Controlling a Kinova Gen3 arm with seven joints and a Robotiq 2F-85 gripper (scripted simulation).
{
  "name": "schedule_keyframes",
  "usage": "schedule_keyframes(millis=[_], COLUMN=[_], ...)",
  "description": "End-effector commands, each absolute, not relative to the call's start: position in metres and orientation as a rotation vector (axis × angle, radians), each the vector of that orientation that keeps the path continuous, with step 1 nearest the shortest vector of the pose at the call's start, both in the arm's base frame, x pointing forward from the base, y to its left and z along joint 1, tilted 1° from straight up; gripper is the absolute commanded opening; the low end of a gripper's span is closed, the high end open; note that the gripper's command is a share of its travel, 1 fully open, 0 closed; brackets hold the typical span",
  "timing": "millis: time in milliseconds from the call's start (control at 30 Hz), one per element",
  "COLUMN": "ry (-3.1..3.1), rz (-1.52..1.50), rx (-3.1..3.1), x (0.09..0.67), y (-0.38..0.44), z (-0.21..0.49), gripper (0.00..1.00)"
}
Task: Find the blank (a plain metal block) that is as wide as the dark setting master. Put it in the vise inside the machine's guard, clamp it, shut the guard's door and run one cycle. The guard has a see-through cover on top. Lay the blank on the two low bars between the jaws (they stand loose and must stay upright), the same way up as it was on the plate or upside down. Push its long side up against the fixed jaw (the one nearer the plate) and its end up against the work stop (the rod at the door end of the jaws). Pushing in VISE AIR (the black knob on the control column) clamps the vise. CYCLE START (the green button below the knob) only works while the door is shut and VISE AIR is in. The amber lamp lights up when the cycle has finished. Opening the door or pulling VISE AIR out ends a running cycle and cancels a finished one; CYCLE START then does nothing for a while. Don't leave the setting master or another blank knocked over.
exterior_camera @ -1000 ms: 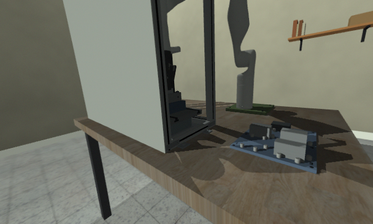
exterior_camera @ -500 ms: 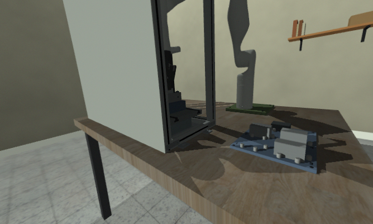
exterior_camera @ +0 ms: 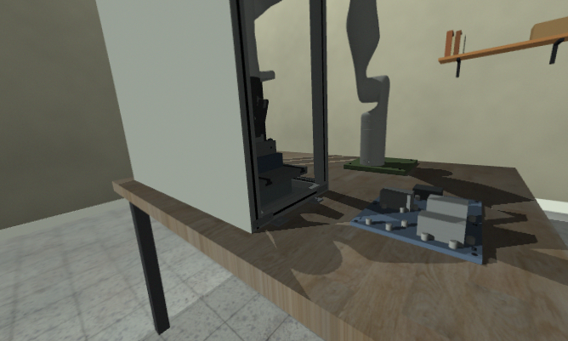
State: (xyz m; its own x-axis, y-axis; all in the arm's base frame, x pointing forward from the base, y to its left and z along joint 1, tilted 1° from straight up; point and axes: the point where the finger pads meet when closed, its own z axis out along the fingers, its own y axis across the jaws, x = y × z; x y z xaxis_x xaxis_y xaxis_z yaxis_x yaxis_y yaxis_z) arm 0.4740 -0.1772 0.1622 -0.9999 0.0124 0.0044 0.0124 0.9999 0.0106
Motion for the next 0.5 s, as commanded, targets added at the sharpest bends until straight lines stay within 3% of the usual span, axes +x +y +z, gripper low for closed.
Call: schedule_keyframes(millis=[0, 467], ry=[-3.140, -3.145], rz=[-0.017, -0.019], rx=[-0.020, -0.021], x=[0.4748, 0.4762], y=[-0.1768, -0.1747], z=[0.1631, 0.1631], gripper=[0.10, 0.10])
